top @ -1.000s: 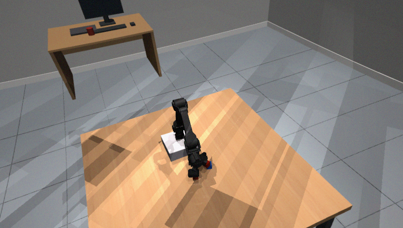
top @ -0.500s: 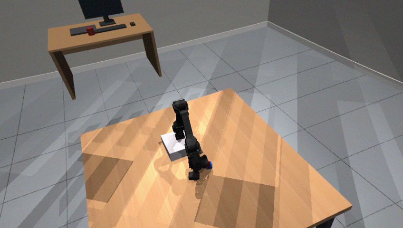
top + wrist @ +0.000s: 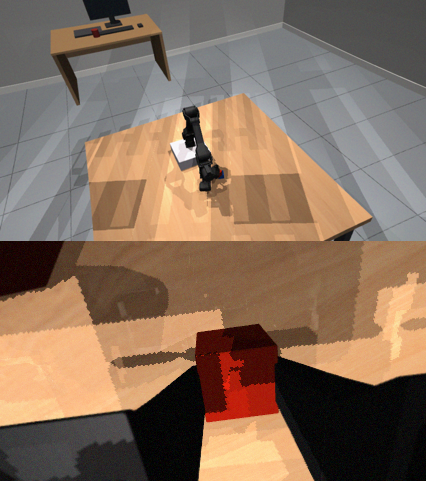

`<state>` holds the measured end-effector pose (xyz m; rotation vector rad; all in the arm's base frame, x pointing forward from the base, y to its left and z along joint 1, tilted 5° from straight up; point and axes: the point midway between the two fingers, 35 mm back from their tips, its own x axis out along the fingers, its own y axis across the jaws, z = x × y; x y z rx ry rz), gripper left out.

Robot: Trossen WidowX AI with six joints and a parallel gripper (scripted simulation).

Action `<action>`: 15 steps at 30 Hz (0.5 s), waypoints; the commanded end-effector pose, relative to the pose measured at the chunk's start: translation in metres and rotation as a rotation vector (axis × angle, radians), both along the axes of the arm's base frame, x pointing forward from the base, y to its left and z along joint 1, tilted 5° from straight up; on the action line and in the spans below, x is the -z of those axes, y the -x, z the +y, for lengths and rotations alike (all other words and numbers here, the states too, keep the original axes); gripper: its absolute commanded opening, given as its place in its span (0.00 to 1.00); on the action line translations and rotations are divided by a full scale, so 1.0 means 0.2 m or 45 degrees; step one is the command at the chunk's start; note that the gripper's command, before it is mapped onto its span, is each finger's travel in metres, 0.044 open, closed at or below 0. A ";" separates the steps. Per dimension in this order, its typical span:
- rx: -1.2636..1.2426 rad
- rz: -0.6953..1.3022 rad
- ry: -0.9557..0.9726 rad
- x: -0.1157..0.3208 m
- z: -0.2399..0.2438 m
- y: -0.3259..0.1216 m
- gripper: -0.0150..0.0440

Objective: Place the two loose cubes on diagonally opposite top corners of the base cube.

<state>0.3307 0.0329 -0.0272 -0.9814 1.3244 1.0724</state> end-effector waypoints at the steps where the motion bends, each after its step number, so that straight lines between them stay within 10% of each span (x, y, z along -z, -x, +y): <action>1: 0.004 0.002 0.004 -0.02 0.00 0.00 0.43; 15: 0.004 0.001 0.004 -0.23 -0.01 -0.04 0.43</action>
